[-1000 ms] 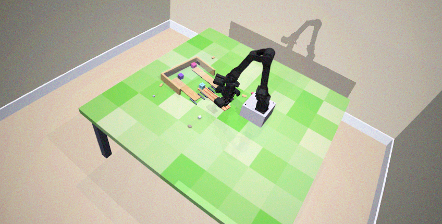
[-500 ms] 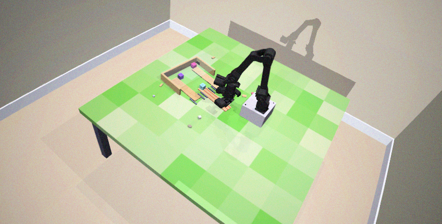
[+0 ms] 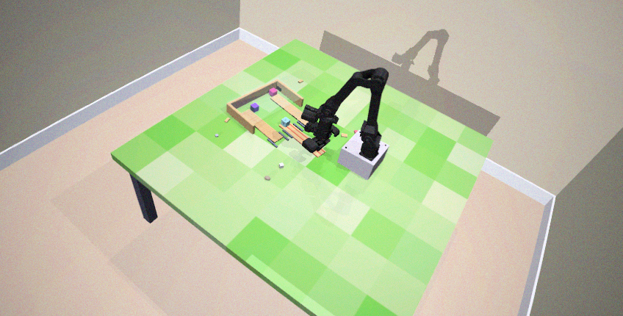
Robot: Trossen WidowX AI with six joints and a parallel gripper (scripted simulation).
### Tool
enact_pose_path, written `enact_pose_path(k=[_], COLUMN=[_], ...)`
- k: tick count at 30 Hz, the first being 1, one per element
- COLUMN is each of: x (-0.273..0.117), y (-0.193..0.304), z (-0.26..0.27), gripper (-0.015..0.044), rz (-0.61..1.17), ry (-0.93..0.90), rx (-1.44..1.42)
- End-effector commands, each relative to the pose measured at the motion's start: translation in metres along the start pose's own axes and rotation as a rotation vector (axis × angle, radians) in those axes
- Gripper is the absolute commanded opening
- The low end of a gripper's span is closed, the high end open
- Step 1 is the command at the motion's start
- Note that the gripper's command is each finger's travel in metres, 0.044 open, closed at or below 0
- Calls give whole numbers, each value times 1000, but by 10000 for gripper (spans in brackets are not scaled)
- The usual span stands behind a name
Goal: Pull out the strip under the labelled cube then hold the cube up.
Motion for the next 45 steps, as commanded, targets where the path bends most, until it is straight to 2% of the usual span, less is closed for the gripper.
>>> enact_pose_path(k=[1, 5, 9, 26, 45], x=[-2, -39, -42, -43, -49], y=[0, -4, -4, -72, -143], z=[0, 3, 3, 15, 34], gripper=[0, 0, 0, 440, 440], rz=[1, 21, 22, 18, 12], ry=[1, 12, 13, 12, 10], rx=[0, 0, 0, -49, -49])
Point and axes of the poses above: the point midway between the two fingers, 35 mm back from their tips, its own x axis out along the fingers, its own z axis across the jaws, y = z × x, the point moved 10 cm from there along -x, back along the fingers, and after that the axes turned 15 degrees about x, right-handed, at the moved point
